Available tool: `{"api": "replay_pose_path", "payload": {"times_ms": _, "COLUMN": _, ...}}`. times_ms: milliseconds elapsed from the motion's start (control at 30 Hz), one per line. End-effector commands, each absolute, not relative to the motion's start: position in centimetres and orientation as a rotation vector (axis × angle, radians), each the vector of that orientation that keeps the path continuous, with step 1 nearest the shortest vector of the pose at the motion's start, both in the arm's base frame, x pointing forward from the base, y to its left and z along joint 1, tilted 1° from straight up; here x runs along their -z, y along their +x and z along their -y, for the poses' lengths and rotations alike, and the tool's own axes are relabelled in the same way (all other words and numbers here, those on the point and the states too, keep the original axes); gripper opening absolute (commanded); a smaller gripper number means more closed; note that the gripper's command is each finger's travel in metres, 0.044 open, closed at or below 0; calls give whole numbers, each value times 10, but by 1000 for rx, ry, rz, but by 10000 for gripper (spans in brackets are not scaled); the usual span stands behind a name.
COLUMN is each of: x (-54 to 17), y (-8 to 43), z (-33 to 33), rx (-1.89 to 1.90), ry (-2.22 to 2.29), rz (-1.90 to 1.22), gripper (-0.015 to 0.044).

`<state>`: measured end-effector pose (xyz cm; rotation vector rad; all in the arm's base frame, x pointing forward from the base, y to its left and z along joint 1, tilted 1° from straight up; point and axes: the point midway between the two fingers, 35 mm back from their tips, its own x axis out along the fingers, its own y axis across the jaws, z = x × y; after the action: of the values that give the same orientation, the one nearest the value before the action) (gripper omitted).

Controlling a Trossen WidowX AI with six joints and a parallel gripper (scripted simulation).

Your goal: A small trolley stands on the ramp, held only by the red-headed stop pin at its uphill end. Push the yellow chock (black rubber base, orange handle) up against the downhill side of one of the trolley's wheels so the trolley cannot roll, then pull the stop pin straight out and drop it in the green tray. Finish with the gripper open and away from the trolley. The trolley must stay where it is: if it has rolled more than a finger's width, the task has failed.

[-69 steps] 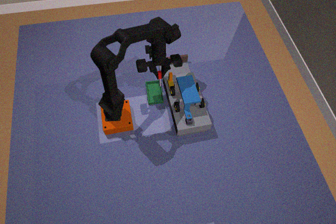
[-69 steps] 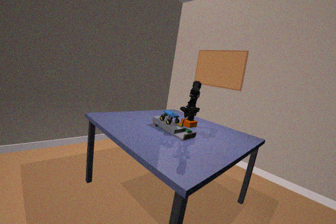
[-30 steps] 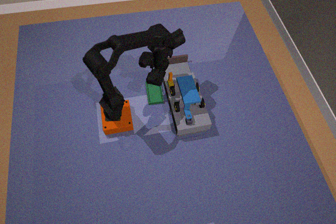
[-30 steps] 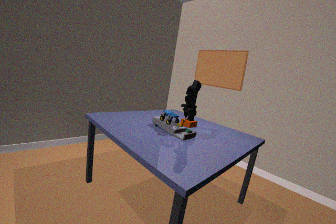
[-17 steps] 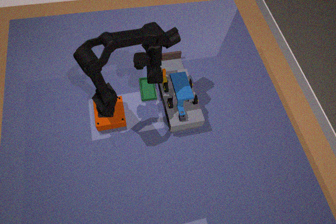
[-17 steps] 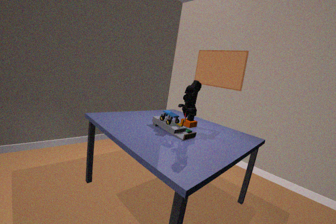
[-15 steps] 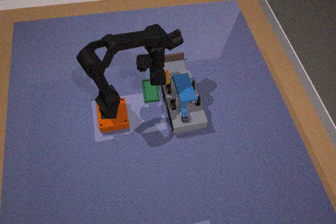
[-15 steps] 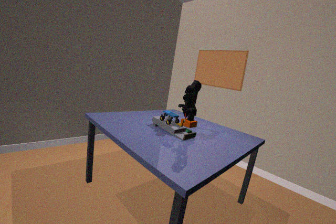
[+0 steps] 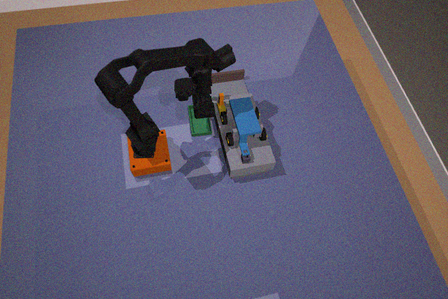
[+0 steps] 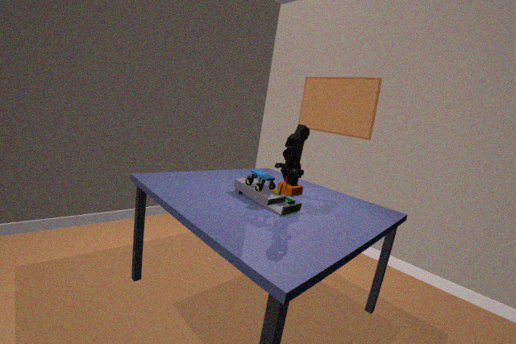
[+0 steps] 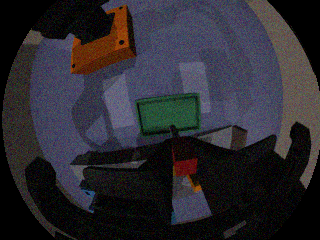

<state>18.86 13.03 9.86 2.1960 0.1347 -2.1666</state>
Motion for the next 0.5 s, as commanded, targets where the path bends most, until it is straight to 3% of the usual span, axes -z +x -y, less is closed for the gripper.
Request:
{"api": "replay_pose_path", "payload": {"times_ms": 0, "x": -97, "y": 187, "z": -131, "rx": 2168, "ry": 2195, "rz": -156, "gripper": 0}}
{"api": "replay_pose_path", "payload": {"times_ms": 467, "x": -57, "y": 188, "z": -149, "rx": 2253, "ry": 2254, "rz": -354, "gripper": 0}}
